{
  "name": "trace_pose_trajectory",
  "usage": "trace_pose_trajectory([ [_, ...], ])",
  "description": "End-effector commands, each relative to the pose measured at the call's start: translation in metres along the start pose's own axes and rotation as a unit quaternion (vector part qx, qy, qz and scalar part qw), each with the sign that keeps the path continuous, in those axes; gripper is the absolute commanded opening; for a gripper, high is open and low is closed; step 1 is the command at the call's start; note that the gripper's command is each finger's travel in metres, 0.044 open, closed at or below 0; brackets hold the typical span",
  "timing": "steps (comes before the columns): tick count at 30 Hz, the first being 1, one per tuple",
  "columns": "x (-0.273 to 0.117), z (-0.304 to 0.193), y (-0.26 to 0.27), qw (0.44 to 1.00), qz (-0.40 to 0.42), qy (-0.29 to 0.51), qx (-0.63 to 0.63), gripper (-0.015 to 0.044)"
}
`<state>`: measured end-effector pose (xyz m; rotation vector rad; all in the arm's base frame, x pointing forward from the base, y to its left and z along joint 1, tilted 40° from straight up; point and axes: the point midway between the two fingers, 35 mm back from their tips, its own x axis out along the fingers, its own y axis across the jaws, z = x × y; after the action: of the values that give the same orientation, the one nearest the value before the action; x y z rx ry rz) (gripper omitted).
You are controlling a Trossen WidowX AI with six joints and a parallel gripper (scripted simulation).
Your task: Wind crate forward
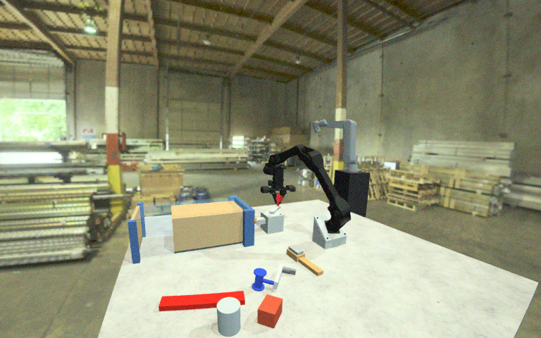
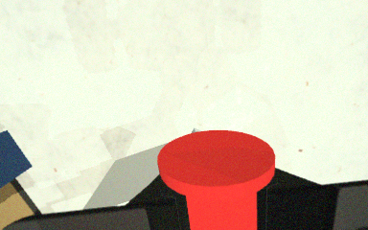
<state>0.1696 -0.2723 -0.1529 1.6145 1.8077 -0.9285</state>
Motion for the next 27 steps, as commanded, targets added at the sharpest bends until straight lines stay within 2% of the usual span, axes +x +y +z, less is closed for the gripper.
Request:
trace_pose_trajectory([
  [1,0.0,0.002,0.016,1.0,0.014,-0.003,-0.006,0.0],
  [27,-0.001,0.008,0.043,1.0,0.014,-0.003,-0.007,0.0],
])
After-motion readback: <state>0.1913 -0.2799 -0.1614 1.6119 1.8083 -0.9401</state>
